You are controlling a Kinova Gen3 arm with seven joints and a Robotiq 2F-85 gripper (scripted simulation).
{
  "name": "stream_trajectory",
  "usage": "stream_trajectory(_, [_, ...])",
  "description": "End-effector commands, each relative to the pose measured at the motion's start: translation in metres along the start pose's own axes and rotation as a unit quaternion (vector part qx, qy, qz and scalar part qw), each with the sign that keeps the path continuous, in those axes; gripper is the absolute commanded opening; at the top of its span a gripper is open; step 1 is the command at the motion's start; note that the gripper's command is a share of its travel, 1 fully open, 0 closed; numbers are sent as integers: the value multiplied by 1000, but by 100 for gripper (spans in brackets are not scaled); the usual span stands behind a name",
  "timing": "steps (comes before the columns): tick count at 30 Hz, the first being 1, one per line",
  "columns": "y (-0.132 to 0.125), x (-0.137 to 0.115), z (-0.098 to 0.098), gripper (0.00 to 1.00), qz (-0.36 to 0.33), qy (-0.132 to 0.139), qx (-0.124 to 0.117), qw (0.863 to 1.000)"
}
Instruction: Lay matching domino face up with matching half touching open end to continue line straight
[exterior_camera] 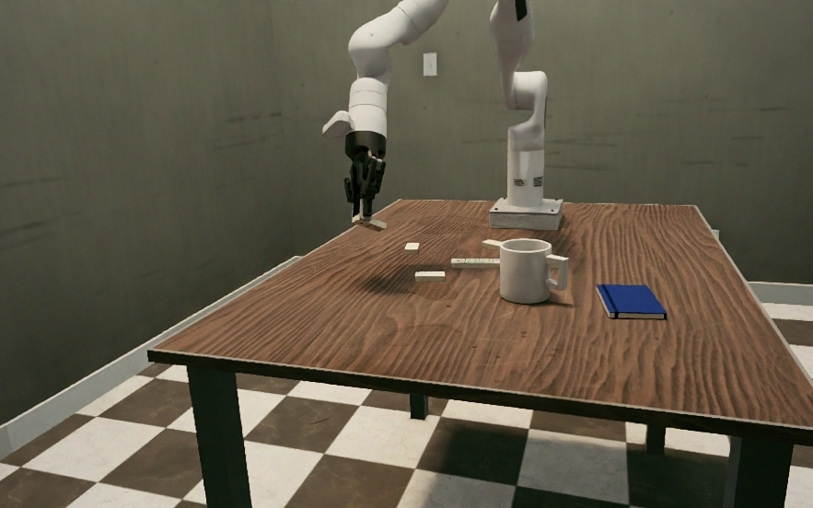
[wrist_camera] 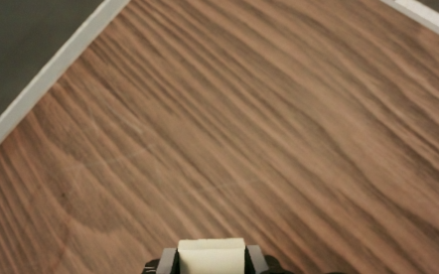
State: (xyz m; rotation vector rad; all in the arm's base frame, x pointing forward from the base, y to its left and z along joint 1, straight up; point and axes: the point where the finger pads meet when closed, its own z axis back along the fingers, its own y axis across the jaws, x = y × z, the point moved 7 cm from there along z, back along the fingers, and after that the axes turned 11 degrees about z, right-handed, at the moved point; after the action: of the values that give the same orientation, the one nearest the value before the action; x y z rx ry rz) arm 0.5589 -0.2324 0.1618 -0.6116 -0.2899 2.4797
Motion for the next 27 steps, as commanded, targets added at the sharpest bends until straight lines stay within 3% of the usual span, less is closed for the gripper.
stream_trajectory(1, [2,2,1,32,26,20,-20,999])
stream_trajectory(13, [8,8,0,32,91,61,-60,992])
stream_trajectory(27, [17,15,-1,32,175,114,-111,972])
